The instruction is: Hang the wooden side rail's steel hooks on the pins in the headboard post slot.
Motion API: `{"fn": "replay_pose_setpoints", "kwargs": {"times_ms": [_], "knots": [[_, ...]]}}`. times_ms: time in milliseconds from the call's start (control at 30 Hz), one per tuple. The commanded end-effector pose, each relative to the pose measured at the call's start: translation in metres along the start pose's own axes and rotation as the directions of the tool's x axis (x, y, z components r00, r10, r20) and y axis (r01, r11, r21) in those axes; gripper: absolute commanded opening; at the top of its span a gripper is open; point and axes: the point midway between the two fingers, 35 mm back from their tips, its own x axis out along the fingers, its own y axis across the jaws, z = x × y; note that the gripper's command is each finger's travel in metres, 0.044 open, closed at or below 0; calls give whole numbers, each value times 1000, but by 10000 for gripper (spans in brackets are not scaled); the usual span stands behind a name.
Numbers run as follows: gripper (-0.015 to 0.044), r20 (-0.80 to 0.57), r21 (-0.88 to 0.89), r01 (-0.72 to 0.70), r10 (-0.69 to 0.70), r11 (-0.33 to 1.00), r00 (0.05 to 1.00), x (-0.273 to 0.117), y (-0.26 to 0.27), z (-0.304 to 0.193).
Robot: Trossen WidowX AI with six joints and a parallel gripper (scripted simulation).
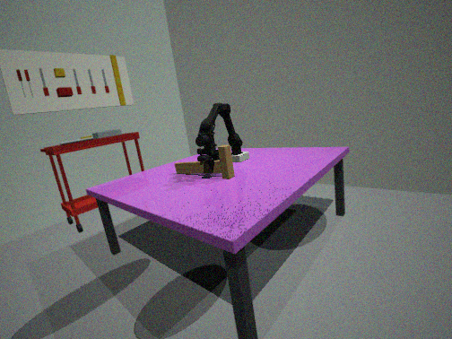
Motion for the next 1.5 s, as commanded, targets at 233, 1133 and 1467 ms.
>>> {"fn": "replay_pose_setpoints", "kwargs": {"times_ms": [233,1133,1467], "knots": [[0,-3,5,-6,6,1000,1000,-3,3,-2],[0,-3,5,-6,6,1000,1000,0,2,-4],[0,-3,5,-6,6,1000,1000,1,2,-4]]}}
